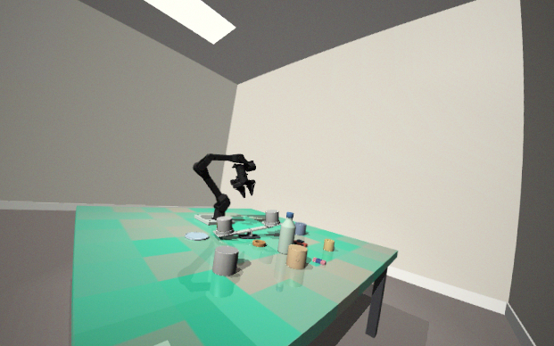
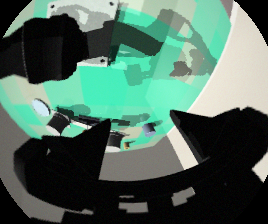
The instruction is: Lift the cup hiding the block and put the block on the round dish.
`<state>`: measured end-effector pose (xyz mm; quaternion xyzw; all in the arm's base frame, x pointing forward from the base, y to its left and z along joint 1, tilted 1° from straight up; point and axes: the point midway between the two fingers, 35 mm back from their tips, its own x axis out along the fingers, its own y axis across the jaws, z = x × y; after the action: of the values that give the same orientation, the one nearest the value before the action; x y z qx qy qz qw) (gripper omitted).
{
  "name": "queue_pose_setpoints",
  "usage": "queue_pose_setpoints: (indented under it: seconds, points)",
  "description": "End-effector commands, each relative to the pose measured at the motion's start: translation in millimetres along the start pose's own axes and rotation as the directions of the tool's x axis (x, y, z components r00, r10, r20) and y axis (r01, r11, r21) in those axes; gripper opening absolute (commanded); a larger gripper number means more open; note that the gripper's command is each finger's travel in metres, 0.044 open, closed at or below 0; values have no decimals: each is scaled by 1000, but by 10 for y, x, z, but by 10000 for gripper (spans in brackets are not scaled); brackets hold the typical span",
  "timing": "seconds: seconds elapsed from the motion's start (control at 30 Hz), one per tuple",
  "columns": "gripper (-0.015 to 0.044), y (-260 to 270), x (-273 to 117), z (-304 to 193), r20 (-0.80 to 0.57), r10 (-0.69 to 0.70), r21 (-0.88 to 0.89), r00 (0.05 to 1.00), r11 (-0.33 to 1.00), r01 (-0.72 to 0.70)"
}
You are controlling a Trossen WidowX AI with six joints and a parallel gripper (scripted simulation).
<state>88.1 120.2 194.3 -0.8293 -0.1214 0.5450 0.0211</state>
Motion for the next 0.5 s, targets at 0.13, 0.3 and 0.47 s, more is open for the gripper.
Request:
queue_pose_setpoints:
  seconds: [0.13, 0.3, 0.47]
  points:
    - [440, 55, -8, -113, -41, 20, 258, 999, 966, -9]
    - [440, 97, -10, -179, -63, 37, 419, 997, 908, -7]
    - [440, 142, -14, -243, -85, 55, 566, 995, 824, 3]
